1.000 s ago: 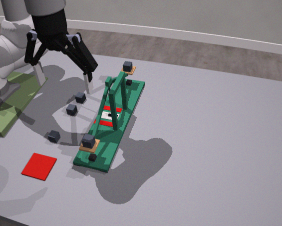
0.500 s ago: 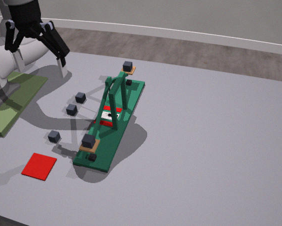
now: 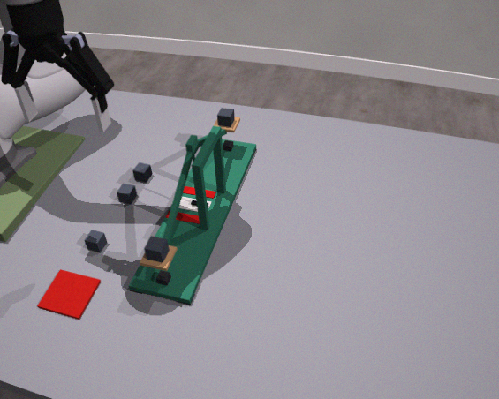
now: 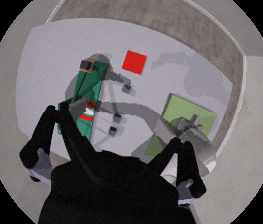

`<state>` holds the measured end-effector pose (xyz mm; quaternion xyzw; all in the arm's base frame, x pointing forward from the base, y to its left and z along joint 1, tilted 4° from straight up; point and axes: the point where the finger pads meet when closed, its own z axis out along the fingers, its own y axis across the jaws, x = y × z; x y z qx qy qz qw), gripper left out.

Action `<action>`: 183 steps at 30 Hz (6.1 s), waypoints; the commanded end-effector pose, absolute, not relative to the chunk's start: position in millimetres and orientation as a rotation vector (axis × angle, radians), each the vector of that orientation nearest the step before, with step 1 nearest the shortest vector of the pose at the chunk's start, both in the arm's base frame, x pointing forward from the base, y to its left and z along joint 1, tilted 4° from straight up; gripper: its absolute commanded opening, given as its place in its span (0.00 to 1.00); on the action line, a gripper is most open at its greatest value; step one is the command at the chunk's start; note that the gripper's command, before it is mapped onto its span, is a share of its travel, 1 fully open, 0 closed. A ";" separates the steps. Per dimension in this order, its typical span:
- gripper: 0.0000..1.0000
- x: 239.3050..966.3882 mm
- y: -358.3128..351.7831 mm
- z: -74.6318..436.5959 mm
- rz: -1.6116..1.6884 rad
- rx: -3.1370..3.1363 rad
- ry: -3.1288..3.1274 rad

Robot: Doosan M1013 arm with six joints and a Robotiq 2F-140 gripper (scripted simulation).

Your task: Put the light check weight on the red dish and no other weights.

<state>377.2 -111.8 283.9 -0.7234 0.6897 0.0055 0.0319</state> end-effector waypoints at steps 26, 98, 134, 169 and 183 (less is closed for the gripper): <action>1.00 377.2 -111.8 284.0 0.017 -2.228 2.124; 0.35 381.5 -127.0 104.2 0.020 -2.175 2.178; 0.35 381.9 -126.5 93.8 0.020 -2.175 2.178; 0.35 383.4 -124.4 54.0 0.020 -2.175 2.178; 0.35 383.5 -124.3 52.3 0.020 -2.175 2.178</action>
